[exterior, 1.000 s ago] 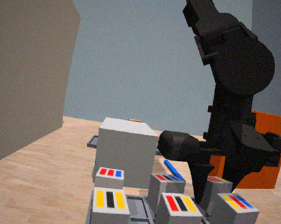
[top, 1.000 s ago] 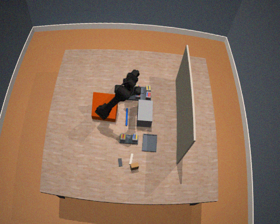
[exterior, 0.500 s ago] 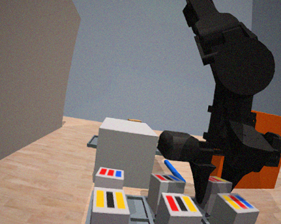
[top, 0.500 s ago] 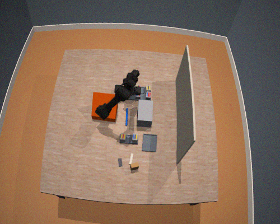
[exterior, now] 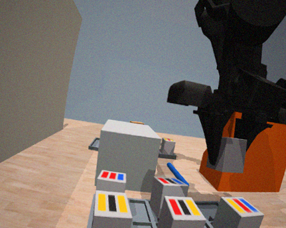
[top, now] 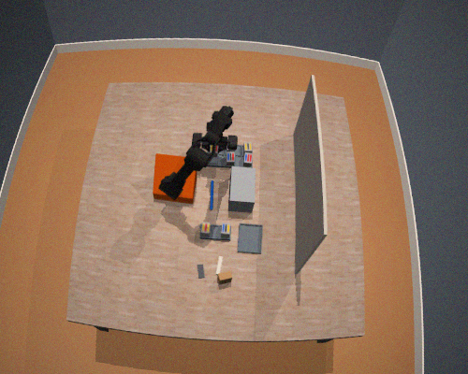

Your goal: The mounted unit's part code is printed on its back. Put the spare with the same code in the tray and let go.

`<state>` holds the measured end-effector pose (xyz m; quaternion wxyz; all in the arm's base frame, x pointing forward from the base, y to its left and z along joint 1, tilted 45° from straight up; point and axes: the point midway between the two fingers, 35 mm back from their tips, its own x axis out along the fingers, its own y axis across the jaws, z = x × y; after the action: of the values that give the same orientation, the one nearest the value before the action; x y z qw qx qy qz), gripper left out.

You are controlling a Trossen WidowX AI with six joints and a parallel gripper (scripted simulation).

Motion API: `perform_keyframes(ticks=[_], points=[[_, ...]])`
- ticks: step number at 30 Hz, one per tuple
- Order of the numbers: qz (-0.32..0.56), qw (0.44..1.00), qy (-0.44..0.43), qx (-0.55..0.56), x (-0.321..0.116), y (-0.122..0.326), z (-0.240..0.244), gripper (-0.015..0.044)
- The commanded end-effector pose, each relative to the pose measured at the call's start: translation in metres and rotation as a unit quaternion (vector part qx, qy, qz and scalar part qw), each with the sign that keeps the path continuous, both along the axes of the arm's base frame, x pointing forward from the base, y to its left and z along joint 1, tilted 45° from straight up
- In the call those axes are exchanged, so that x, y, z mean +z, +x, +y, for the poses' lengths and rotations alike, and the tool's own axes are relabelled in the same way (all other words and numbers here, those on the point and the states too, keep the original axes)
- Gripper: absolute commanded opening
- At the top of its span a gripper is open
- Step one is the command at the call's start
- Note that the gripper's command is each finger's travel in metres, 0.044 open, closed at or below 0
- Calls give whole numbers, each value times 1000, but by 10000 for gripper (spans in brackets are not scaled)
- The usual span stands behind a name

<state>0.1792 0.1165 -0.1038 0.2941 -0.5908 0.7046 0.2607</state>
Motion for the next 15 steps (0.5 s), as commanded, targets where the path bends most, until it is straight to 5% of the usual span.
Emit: perform_keyframes(ticks=[1,15], points=[[1,1000,-1,-2,10,-1,8,0],[0,1000,1,-2,50,12,43,0]])
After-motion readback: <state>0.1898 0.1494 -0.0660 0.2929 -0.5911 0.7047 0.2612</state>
